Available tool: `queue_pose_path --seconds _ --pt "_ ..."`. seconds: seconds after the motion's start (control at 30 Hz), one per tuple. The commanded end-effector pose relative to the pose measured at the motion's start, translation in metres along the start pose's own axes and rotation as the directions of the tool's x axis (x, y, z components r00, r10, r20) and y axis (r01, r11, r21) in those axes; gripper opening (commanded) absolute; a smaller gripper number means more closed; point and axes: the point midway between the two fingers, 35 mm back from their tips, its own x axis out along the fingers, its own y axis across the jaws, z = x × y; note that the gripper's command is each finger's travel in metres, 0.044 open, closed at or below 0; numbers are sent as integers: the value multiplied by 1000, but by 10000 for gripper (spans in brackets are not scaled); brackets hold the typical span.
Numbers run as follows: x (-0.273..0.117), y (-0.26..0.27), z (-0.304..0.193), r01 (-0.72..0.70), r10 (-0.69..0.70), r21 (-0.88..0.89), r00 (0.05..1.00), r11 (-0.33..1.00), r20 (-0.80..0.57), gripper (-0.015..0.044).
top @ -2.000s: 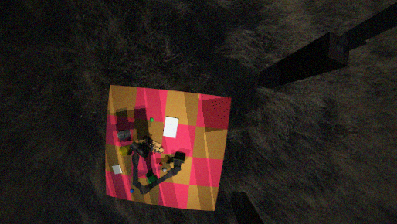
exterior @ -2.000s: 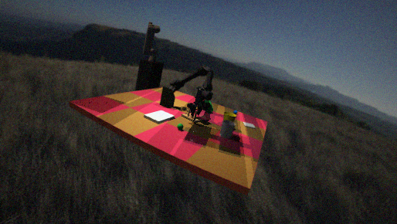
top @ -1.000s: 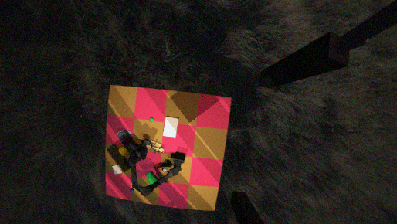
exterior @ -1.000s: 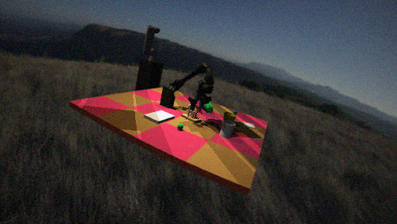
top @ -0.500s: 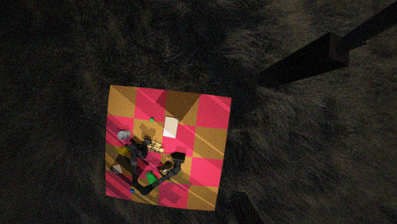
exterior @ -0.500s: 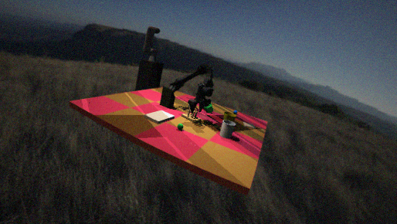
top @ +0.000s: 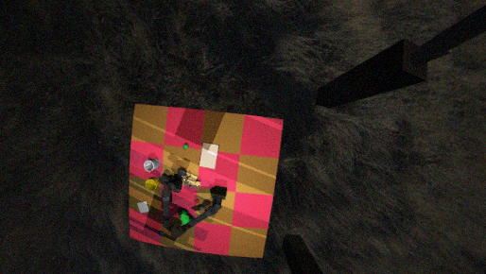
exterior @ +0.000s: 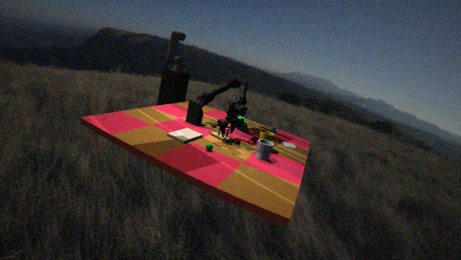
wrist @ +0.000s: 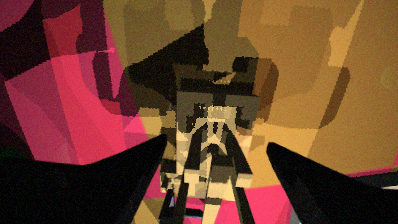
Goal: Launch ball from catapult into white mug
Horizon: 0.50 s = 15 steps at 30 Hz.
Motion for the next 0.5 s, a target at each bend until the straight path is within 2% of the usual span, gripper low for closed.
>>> queue_pose_path --seconds 0.0,0.13,0.47 --pt "8 0 -2 -9 9 7 1000 1000 -8 440" --pt "9 0 -3 -9 9 7 1000 1000 -8 440" --pt "6 0 -1 -1 1 1 1000 1000 -4 177"
